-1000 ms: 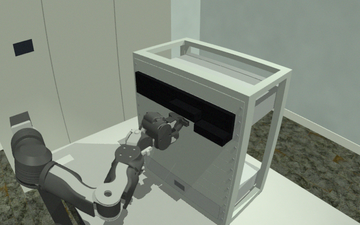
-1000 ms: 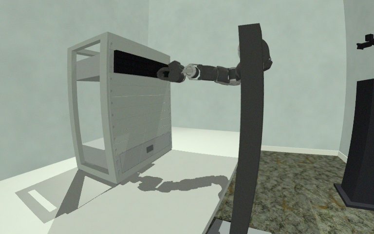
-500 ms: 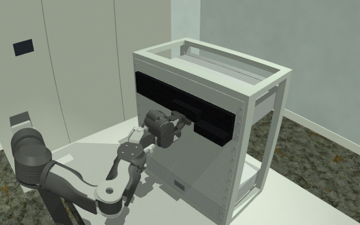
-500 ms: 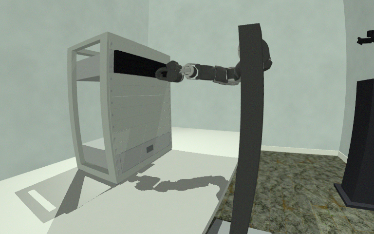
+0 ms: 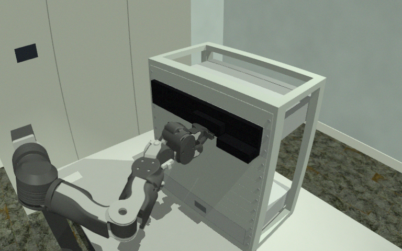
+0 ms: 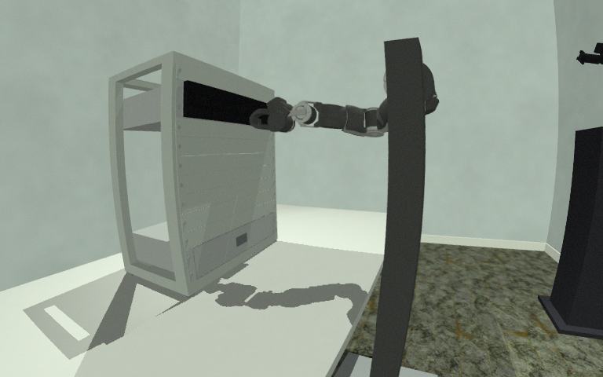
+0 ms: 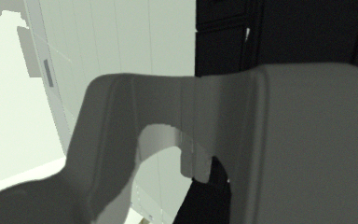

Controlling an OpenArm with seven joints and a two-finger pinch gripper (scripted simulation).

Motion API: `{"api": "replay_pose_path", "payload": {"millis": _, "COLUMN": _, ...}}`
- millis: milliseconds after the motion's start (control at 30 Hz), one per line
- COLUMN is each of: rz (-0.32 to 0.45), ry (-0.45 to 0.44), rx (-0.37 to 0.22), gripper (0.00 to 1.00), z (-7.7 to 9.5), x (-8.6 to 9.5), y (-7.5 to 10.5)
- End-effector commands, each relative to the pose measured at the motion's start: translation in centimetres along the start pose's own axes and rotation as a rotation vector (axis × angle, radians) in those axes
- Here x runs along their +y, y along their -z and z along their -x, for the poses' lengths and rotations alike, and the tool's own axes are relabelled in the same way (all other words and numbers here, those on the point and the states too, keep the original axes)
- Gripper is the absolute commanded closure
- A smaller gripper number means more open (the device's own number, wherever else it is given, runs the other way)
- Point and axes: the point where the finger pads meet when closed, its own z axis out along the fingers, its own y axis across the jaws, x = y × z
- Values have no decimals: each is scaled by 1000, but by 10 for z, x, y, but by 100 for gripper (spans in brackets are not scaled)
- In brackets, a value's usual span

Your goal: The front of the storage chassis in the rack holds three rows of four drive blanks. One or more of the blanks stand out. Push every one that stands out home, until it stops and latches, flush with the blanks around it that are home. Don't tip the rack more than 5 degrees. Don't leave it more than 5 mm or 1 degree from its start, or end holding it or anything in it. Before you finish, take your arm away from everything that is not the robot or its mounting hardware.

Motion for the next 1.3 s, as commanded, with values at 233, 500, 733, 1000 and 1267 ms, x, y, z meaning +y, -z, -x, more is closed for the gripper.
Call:
{"api": "replay_pose_path", "payload": {"millis": 233, "rz": 49, "ry": 6, "rx": 8, "gripper": 100, "z": -2, "x": 15, "y": 0}}
{"api": "replay_pose_path", "payload": {"millis": 500, "rz": 49, "ry": 6, "rx": 8, "gripper": 100, "z": -2, "x": 15, "y": 0}}
{"api": "replay_pose_path", "payload": {"millis": 733, "rz": 49, "ry": 6, "rx": 7, "gripper": 100, "z": -2, "x": 17, "y": -1}}
{"api": "replay_pose_path", "payload": {"millis": 1000, "rz": 49, "ry": 6, "rx": 7, "gripper": 100, "z": -2, "x": 21, "y": -3}}
{"api": "replay_pose_path", "payload": {"millis": 1267, "rz": 49, "ry": 6, "rx": 7, "gripper": 100, "z": -2, "x": 21, "y": -3}}
